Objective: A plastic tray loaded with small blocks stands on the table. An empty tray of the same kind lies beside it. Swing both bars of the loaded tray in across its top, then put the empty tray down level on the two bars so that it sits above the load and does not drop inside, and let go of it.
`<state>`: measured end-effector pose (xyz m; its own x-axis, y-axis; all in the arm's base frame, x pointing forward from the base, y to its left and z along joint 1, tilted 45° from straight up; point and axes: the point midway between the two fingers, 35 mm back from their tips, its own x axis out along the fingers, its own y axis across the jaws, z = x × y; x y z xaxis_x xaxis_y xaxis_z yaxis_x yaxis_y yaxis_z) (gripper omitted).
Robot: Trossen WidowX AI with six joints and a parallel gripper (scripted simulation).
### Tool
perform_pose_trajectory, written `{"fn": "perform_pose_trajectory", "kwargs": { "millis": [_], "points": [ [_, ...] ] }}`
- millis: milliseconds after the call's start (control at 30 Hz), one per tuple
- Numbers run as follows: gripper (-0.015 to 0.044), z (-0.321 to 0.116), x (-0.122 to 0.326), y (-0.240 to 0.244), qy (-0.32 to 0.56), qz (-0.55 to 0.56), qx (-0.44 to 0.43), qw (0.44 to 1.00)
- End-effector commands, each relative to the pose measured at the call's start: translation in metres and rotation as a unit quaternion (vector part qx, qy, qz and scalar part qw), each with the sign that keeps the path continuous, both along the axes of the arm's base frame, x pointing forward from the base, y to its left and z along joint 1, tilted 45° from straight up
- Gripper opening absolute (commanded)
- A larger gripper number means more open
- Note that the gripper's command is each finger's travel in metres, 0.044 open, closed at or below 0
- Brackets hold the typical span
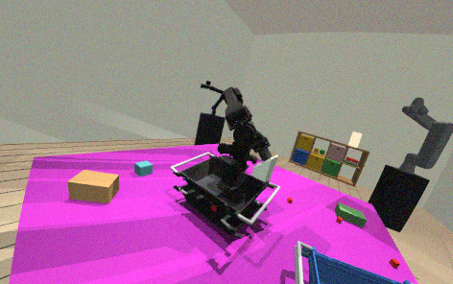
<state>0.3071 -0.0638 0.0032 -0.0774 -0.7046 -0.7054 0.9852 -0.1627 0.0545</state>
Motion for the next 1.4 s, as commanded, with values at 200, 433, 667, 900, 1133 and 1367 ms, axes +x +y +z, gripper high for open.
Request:
{"fn": "perform_pose_trajectory", "kwargs": {
  "millis": [200,433,667,900,1133,1367],
  "points": [
    [0.0,-0.0045,-0.0075,-0.0053,0.014,-0.009,0.003,1.0],
    [0.0,-0.0045,-0.0075,-0.0053,0.014,-0.009,0.003,1.0],
    [0.0,-0.0045,-0.0075,-0.0053,0.014,-0.009,0.003,1.0],
    [0.0,-0.0045,-0.0075,-0.0053,0.014,-0.009,0.003,1.0],
    [0.0,-0.0045,-0.0075,-0.0053,0.014,-0.009,0.003,1.0],
    [0.0,-0.0041,-0.0044,-0.0041,0.006,-0.004,0.001,1.0]
  ]
}}
